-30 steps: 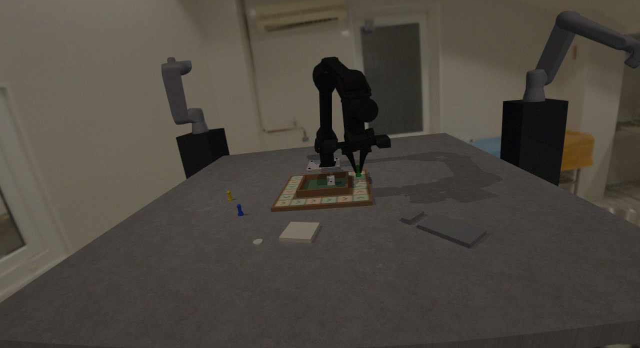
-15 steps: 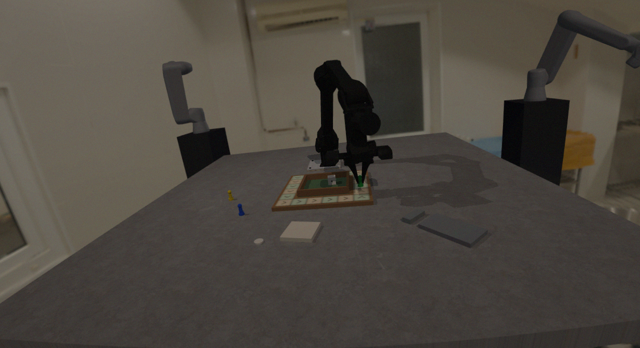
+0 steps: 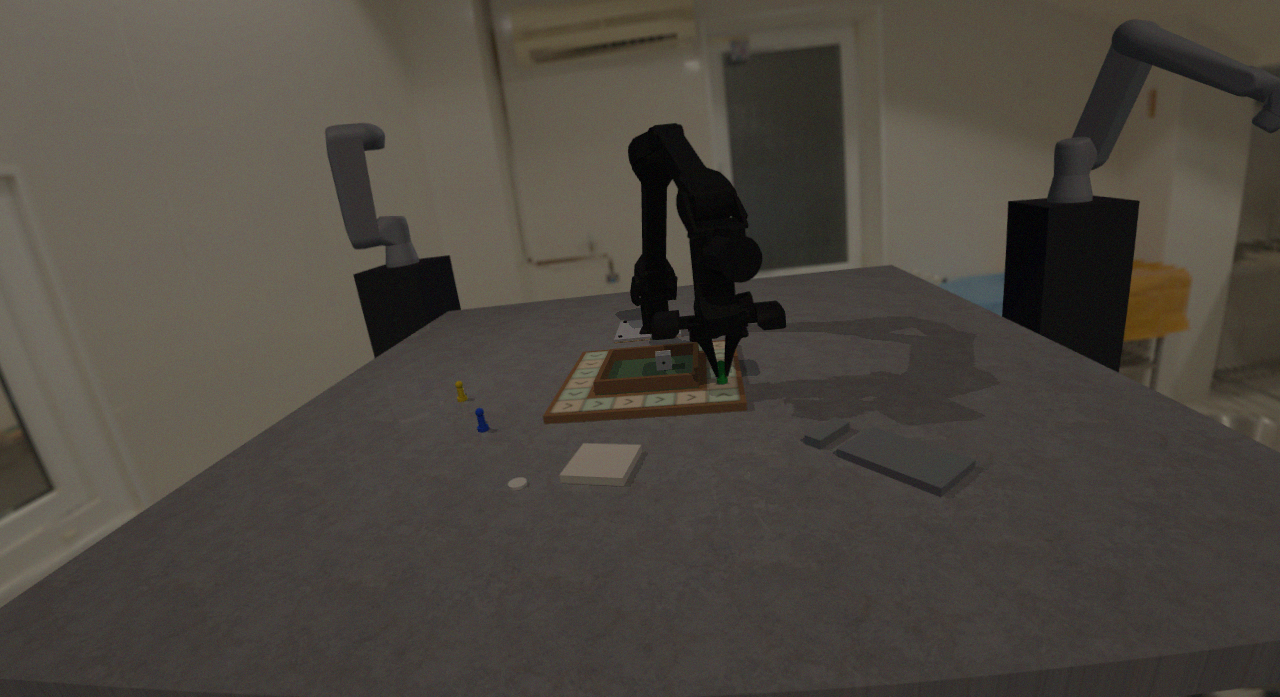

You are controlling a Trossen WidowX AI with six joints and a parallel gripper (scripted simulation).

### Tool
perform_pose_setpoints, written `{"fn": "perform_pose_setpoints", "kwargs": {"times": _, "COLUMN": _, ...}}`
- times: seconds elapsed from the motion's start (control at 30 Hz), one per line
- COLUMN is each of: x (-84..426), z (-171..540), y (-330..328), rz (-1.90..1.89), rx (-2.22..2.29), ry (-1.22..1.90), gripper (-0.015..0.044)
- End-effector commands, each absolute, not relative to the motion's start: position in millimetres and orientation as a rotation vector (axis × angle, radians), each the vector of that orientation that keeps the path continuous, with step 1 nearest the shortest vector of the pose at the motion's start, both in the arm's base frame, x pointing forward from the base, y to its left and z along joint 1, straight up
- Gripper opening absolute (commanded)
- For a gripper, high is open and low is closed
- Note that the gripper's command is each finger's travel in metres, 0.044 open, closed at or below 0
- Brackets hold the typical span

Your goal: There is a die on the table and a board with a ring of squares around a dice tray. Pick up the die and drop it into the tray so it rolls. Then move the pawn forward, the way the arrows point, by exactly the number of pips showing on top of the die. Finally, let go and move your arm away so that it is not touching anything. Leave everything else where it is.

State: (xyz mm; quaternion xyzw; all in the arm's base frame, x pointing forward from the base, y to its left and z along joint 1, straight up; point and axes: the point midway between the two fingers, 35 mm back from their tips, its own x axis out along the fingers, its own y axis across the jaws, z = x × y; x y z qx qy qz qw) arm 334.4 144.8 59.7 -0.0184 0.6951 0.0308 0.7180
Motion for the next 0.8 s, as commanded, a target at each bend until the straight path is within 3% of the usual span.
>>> {"fn": "perform_pose_setpoints", "kwargs": {"times": 0.0, "x": 335, "z": 60, "y": 145, "rz": 0.068, "rx": -0.040, "ry": 1.536, "gripper": 0.0053}}
{"fn": "perform_pose_setpoints", "kwargs": {"times": 0.27, "x": 335, "z": 62, "y": 145, "rz": 0.068, "rx": -0.040, "ry": 1.537, "gripper": 0.0262}}
{"fn": "perform_pose_setpoints", "kwargs": {"times": 0.5, "x": 333, "z": 110, "y": 144, "rz": 0.064, "rx": -0.041, "ry": 1.545, "gripper": 0.0440}}
{"fn": "perform_pose_setpoints", "kwargs": {"times": 0.77, "x": 293, "z": 144, "y": 102, "rz": 0.068, "rx": -0.050, "ry": 1.548, "gripper": 0.0440}}
